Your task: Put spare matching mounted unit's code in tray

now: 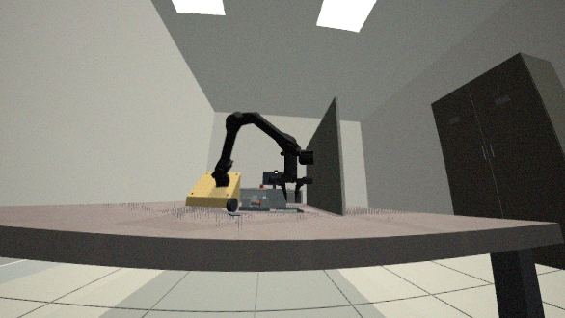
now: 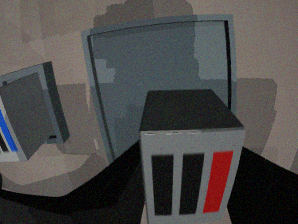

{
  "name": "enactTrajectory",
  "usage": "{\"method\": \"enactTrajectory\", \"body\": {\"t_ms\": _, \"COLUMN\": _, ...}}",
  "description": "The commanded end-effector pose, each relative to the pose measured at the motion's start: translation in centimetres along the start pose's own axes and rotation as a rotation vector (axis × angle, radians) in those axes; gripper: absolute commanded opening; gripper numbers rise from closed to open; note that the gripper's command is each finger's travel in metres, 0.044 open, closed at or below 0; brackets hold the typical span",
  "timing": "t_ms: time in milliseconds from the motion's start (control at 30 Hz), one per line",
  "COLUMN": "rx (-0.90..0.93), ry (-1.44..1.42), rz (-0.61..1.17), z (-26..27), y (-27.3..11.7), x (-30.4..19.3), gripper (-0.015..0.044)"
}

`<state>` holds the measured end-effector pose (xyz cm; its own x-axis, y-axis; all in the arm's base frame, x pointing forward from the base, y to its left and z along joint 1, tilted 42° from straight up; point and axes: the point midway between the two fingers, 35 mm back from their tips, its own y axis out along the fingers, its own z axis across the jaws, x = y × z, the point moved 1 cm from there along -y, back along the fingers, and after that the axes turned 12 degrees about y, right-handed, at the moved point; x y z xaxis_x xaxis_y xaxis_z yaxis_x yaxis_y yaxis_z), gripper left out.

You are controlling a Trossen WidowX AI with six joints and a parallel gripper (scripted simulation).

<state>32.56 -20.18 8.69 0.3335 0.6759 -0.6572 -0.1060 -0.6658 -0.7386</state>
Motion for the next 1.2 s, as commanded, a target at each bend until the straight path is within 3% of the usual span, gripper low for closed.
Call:
{"method": "enactTrajectory", "body": {"t_ms": 0, "rx": 0.004, "ry": -0.01, "rz": 0.001, "z": 0.3, "y": 0.4, "x": 0.1, "gripper": 0.0}}
{"method": "enactTrajectory", "body": {"t_ms": 700, "rx": 0.004, "ry": -0.01, "rz": 0.006, "z": 0.7, "y": 2.2, "x": -0.1, "gripper": 0.0}}
{"method": "enactTrajectory", "body": {"t_ms": 1167, "rx": 0.0, "ry": 0.0, "rz": 0.006, "z": 0.4, "y": 2.0, "x": -0.2, "gripper": 0.0368}}
